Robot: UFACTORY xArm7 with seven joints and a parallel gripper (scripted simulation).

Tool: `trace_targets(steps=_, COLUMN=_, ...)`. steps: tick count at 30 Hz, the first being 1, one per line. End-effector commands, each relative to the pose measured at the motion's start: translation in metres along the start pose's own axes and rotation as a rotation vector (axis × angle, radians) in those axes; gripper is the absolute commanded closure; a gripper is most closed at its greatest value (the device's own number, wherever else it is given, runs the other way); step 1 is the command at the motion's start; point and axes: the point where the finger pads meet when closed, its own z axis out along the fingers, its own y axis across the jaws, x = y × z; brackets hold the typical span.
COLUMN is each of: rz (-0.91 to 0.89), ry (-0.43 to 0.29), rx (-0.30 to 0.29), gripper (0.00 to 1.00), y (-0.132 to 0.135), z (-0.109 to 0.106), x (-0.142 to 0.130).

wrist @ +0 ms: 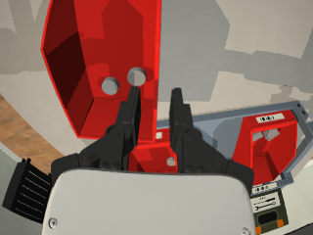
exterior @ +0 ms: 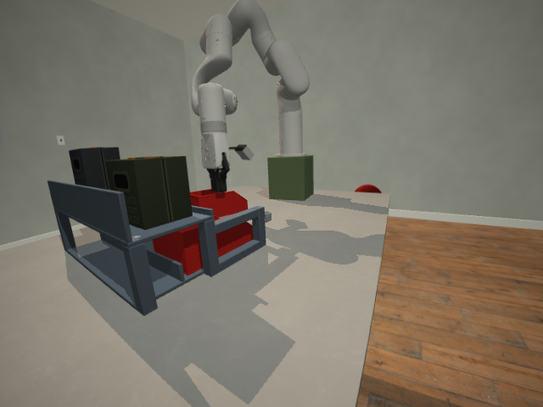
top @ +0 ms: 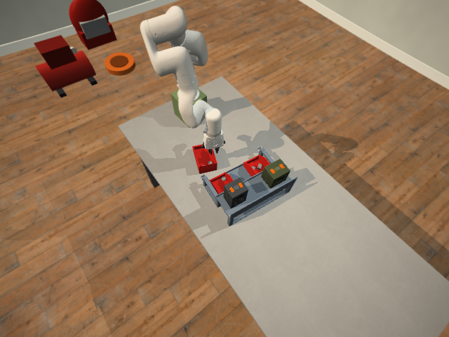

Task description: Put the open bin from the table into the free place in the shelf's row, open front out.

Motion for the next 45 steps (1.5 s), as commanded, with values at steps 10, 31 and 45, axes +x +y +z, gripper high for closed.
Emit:
trace_targets(steps=10, rz=0.001, ry=-0.008, rx=0.004, gripper=0.72, y=0.0001, z=0.0004, x=-0.0019)
trace_targets(steps=31, rz=0.001, ry=-0.008, rx=0.004, gripper=0.72, y=0.0001, z=-0.0053, x=-0.0016)
trace_targets(steps=45, rz=0.001, ry=-0.008, rx=0.004, gripper=0.72, y=0.0001, z=-0.0076, x=-0.0015)
